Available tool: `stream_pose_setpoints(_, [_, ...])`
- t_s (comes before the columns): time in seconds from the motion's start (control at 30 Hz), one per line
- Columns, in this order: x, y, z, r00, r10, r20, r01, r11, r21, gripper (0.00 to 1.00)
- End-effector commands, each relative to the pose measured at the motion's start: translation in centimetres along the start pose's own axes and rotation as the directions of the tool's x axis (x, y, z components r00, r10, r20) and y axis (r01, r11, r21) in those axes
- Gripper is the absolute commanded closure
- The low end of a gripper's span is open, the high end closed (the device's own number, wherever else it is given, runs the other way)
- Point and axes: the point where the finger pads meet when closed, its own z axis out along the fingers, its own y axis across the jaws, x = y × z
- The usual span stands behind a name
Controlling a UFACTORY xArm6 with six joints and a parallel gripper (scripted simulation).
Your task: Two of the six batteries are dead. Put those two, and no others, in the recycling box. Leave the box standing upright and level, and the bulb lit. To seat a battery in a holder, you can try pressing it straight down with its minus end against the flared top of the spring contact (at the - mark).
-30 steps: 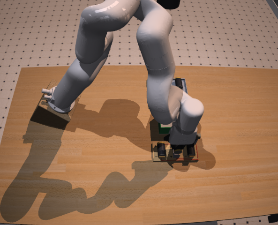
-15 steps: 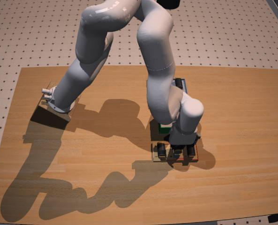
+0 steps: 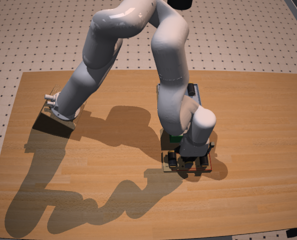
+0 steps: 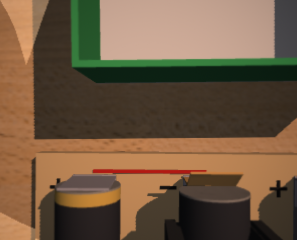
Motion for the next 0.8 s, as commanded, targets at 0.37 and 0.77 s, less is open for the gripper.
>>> stream_pose_setpoints(0.37, [-0.07, 0.22, 0.95, 1.0, 0.0, 0.002, 0.0, 1.0, -0.005, 0.72])
stream_pose_setpoints(0.77, [-0.07, 0.22, 0.95, 1.0, 0.0, 0.002, 0.0, 1.0, -0.005, 0.49])
